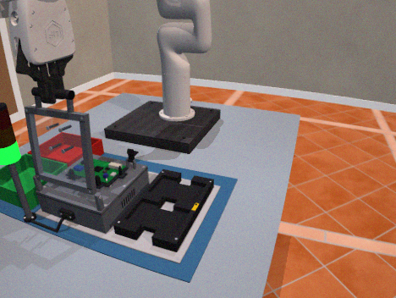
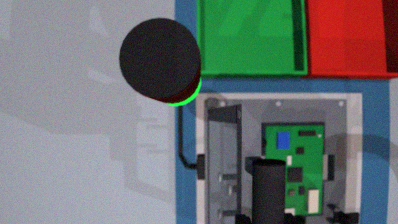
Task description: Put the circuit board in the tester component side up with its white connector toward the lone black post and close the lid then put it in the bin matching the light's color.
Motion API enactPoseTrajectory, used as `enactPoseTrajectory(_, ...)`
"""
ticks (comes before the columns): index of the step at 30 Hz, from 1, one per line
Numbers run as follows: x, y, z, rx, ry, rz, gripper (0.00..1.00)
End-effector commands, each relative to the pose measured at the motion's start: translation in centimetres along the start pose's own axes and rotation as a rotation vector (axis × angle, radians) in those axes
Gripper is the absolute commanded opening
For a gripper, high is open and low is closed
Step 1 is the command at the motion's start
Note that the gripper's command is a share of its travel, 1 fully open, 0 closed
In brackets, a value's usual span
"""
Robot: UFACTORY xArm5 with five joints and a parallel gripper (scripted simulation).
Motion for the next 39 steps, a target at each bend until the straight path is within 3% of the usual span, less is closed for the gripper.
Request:
enactPoseTrajectory(1, 0.2, 0.0, -0.1, 0.000, -0.005, 0.000, 0.00)
enactPoseTrajectory(29, 0.2, 0.0, -0.1, 0.000, -0.005, 0.000, 0.00)
enactPoseTrajectory(39, 0.4, 0.0, -2.1, 0.000, -0.005, 0.000, 0.00)
Point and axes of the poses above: the point where the finger pads meet when closed, its own x axis back along the fingers, its own z axis across the jaws, y = z × x, the point moved 3 cm from there along x, back along the fingers, and after that the axes turned 1 degree about x, right-handed, at the moved point
